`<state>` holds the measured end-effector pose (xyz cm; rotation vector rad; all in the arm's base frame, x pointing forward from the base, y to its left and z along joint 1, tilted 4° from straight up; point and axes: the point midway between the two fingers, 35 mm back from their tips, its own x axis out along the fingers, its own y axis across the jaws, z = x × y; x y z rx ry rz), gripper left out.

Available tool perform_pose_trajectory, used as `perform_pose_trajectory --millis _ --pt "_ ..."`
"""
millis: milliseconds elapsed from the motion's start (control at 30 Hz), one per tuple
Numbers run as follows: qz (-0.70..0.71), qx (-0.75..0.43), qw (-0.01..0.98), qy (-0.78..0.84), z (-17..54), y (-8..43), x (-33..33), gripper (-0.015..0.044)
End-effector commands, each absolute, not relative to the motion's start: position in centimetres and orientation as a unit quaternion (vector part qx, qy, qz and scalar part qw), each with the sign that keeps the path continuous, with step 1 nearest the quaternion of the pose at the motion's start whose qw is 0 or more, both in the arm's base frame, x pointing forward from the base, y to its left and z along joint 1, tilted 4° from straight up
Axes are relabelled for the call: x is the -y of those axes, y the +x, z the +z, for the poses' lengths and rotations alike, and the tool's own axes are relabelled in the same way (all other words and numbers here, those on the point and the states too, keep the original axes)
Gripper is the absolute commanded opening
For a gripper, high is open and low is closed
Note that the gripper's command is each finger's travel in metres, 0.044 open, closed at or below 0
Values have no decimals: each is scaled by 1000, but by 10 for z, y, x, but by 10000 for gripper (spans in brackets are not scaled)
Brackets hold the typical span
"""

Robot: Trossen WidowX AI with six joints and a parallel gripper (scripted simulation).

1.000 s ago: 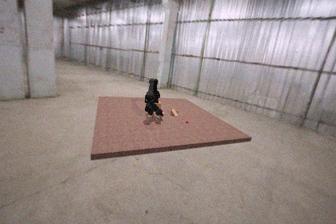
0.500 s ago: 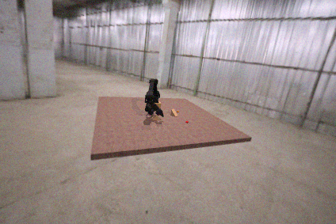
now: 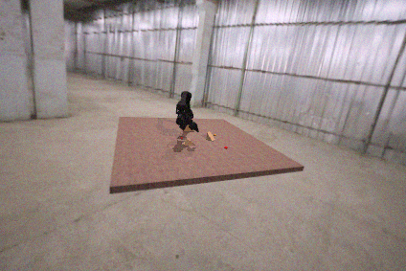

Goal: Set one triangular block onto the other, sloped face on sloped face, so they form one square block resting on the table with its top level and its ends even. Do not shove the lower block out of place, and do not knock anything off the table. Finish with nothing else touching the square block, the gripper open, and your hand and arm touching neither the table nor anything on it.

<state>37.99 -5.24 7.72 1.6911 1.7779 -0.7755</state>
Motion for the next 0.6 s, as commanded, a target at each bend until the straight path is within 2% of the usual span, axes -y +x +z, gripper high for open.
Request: perform_pose_trajectory --millis 0,133,367,567 --pt "-294 -661 273 635 99 378 50 440" --pt "-284 -652 295 638 95 383 63 440" --pt "-287 -619 324 655 51 382 167 440" --pt "-287 -618 325 656 48 381 173 440"
